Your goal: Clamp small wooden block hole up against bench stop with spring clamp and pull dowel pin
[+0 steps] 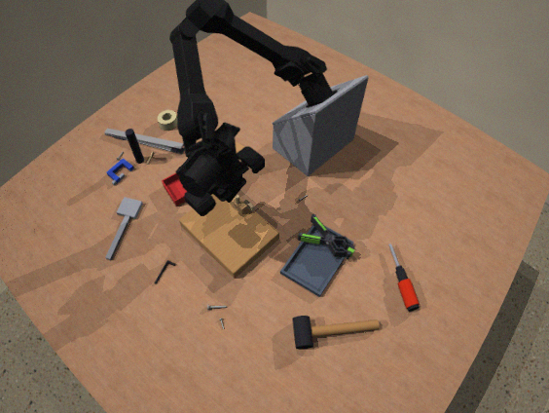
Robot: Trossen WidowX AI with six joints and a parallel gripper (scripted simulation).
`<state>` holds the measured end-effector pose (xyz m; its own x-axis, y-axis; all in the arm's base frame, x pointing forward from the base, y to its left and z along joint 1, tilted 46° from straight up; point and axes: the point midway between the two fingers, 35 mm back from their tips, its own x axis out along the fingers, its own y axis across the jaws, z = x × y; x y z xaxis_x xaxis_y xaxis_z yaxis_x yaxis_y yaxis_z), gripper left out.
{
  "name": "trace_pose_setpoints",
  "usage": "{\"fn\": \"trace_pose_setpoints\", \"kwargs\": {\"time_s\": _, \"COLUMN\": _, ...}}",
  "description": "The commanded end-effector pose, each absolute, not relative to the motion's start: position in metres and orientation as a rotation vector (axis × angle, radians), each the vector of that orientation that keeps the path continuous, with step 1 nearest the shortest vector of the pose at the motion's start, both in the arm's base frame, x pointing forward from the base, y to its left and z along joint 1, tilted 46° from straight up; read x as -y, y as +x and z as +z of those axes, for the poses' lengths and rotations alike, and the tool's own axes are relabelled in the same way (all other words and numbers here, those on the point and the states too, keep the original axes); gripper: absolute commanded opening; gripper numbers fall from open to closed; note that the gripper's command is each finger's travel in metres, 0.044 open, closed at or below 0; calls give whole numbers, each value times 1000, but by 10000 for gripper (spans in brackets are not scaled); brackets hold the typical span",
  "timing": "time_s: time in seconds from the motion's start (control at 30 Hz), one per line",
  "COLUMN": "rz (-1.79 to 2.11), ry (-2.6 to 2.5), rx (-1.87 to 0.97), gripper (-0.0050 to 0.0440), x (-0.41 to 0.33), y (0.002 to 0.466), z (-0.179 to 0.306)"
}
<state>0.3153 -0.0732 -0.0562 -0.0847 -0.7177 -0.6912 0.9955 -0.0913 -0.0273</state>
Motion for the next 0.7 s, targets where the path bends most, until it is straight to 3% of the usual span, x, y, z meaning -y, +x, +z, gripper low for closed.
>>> {"fn": "trace_pose_setpoints", "kwargs": {"time_s": 0.0, "rz": -1583, "ry": 613, "rx": -599, "gripper": 0, "x": 73, "y": 315, "z": -56}}
{"fn": "trace_pose_setpoints", "kwargs": {"time_s": 0.67, "rz": -1578, "ry": 619, "rx": -593, "gripper": 0, "x": 86, "y": 317, "z": -64}}
